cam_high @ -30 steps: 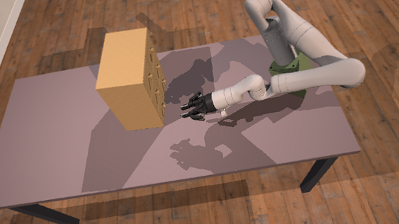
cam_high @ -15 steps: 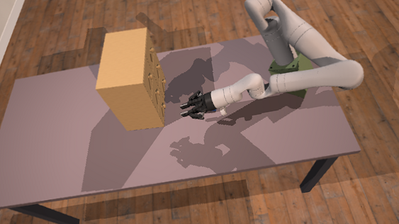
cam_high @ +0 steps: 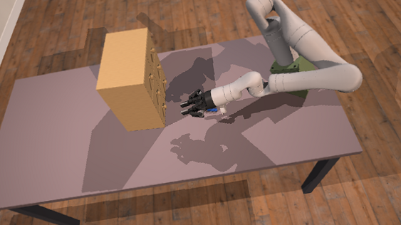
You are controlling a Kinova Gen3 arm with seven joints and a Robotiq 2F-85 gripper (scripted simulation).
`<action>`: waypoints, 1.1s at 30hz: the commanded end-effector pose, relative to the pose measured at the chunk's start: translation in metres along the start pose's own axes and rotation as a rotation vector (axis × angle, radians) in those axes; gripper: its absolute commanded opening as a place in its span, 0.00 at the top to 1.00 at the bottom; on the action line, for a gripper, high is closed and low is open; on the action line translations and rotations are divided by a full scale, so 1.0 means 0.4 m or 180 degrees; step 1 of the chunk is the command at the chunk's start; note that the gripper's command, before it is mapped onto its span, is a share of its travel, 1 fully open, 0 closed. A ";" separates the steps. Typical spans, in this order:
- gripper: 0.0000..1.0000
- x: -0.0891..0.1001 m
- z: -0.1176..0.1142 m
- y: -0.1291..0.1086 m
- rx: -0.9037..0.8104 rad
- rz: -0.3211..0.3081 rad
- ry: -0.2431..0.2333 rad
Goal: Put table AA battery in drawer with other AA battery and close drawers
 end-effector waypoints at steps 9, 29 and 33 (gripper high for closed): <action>0.67 -0.018 -0.049 -0.002 0.0008 -0.0004 -0.0033; 0.67 -0.054 -0.153 -0.009 0.0007 -0.0004 -0.0033; 0.67 -0.062 -0.176 -0.011 0.0007 -0.0004 -0.0033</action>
Point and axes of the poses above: the point where the finger pads meet when closed, its own x axis back along the fingers, its own z axis across the jaws, y = z × x, the point moved 10 cm from there along x, back along the fingers, and after that the axes turned 8 degrees about -x, right-handed, at the moved point
